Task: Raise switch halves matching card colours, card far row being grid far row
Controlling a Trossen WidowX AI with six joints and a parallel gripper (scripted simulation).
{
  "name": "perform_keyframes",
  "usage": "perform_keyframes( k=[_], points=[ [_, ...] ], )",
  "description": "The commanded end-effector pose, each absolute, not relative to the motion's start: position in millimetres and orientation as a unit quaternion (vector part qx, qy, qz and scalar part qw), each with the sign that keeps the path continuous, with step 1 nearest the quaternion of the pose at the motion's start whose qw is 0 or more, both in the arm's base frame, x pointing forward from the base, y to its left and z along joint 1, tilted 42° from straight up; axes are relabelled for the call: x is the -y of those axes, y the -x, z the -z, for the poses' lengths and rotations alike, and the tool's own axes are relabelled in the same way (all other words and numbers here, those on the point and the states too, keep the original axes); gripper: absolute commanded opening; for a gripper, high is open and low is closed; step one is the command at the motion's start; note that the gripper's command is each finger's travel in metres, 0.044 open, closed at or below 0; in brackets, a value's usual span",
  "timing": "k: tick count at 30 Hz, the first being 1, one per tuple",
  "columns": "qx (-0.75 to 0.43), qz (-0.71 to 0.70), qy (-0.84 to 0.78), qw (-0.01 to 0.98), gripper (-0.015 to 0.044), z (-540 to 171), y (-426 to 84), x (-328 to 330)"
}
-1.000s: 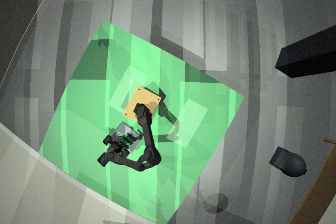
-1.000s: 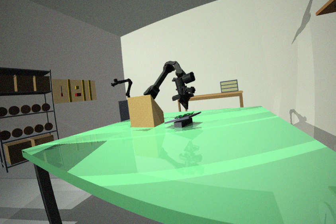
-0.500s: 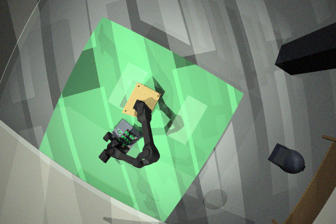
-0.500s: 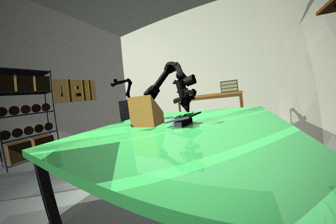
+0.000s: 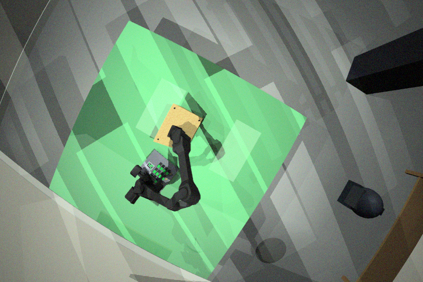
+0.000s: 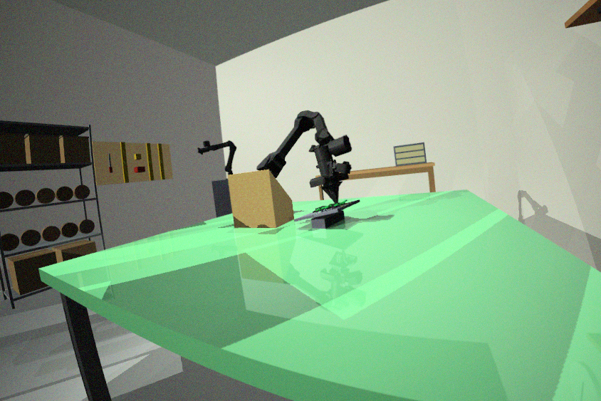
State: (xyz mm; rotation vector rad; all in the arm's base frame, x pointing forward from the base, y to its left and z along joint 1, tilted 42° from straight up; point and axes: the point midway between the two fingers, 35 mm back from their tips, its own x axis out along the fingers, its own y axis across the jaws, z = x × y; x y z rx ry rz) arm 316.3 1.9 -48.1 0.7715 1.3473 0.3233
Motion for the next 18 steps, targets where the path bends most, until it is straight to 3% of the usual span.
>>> perform_keyframes(
  k=[1, 18],
  points=[
    [-0.605, -0.145, -0.348, 0.701, 0.0, 48.5, -316.1, -2.2],
    [-0.605, -0.145, -0.348, 0.701, 0.0, 49.7, -316.5, -3.2]
  ],
)
